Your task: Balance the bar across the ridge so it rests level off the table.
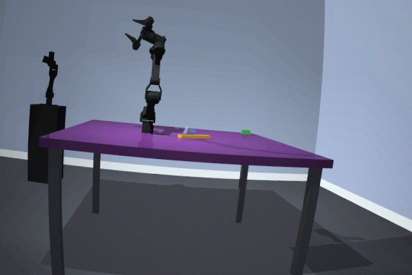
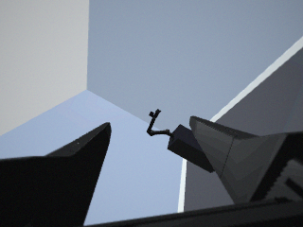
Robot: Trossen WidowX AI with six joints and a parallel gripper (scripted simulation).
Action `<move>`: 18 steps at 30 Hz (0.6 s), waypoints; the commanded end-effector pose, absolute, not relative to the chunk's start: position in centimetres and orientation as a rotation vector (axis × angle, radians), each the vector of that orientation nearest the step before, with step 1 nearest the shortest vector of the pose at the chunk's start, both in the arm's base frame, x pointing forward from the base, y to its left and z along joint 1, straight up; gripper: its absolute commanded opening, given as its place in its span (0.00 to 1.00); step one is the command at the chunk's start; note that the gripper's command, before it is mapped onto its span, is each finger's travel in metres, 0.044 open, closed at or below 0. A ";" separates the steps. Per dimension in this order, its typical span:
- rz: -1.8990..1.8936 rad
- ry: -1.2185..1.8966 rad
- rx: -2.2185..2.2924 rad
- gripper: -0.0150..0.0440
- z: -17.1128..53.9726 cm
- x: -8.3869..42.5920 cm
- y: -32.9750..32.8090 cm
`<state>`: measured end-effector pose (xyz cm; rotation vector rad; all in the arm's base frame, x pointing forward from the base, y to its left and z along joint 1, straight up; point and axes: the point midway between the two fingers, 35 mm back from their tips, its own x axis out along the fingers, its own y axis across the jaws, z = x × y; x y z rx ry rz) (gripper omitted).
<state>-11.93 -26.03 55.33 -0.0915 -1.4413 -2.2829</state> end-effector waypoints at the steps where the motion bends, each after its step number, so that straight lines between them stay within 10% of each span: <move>1: -2.280 -1.447 -0.095 0.89 55.4 -12.0 -25.9; 18: -1.809 -1.997 -0.437 0.79 61.1 -15.2 -14.2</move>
